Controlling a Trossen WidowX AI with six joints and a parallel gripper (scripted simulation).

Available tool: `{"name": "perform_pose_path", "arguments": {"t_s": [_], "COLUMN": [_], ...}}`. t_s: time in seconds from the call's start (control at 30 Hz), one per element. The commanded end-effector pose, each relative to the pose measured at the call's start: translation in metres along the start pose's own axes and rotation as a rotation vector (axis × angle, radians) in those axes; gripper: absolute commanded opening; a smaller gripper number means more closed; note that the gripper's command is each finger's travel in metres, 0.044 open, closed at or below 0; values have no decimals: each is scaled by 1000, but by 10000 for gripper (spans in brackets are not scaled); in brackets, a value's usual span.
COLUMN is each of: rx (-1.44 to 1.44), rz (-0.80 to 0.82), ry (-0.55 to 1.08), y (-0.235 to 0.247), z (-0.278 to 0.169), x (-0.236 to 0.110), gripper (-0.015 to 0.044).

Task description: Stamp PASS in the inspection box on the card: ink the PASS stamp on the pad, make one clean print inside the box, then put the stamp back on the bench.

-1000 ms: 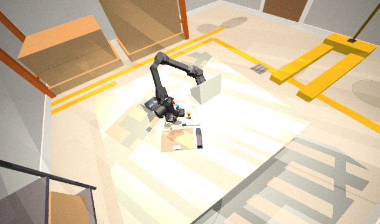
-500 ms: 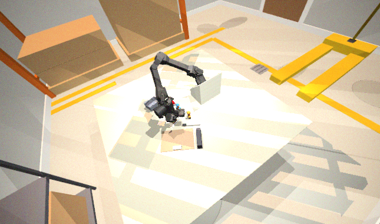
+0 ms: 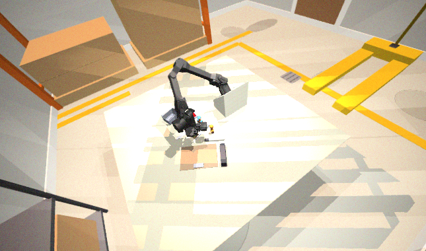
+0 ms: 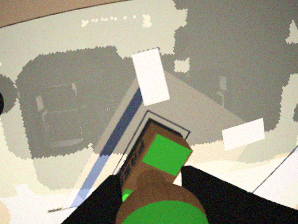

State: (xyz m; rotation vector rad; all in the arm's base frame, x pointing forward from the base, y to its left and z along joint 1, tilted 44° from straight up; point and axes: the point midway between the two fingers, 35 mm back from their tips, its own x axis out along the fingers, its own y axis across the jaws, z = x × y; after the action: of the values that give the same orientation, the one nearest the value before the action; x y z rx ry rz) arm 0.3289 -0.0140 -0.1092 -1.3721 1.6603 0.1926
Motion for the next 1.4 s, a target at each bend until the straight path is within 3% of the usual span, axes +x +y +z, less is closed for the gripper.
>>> {"name": "perform_pose_path", "arguments": {"t_s": [0.0,1.37], "rx": [3,3], "rz": [-3,-3], "ry": [1,1], "y": [-1,-1], "z": [0,0], "x": [2,-7], "gripper": [0,0]}}
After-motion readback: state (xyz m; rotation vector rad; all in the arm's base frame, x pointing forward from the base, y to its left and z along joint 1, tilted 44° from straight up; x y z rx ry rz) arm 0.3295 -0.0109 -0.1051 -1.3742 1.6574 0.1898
